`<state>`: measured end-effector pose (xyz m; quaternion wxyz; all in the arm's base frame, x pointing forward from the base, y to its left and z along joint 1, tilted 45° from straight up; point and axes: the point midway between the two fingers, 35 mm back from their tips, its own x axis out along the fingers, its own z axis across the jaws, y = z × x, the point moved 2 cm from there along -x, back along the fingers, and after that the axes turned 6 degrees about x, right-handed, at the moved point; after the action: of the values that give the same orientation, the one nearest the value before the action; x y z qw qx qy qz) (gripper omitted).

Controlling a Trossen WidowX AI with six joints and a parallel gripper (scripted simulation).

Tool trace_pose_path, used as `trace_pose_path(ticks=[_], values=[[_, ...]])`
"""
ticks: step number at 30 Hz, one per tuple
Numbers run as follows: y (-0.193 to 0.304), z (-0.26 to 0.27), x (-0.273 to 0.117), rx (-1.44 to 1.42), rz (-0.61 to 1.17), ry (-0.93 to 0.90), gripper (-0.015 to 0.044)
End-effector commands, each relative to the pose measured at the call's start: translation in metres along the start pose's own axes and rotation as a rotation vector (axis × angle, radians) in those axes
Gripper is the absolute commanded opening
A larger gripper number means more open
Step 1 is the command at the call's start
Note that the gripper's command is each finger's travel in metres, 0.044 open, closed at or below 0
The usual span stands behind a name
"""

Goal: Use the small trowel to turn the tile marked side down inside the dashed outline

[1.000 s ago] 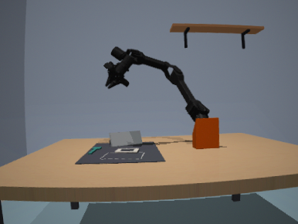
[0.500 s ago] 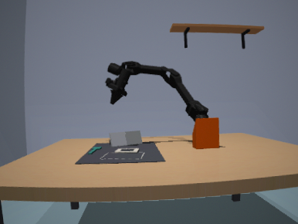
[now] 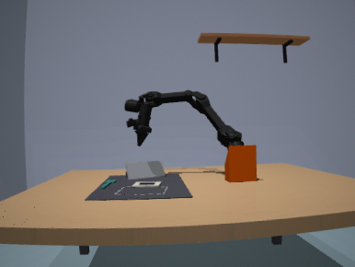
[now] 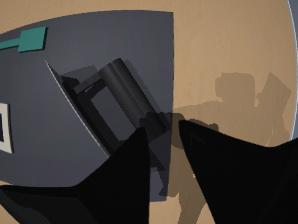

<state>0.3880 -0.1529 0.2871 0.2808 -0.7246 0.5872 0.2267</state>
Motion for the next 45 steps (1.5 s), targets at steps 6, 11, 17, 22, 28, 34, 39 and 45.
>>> trace_pose_path(ticks=[6,11,17,22,28,34,39,45], values=[[0.044,-0.030,0.039,-0.286,0.158,-0.044,0.0100],[0.062,-0.040,0.051,-0.391,0.210,-0.074,0.0100],[0.062,-0.040,0.051,-0.391,0.210,-0.074,0.0100],[0.063,-0.037,0.052,-0.391,0.209,-0.074,0.0100],[0.067,-0.030,0.055,-0.392,0.207,-0.074,0.0100],[0.072,-0.023,0.059,-0.392,0.206,-0.074,0.0100],[0.075,-0.017,0.061,-0.393,0.204,-0.074,0.0100],[0.080,-0.010,0.064,-0.394,0.203,-0.074,0.0100]])
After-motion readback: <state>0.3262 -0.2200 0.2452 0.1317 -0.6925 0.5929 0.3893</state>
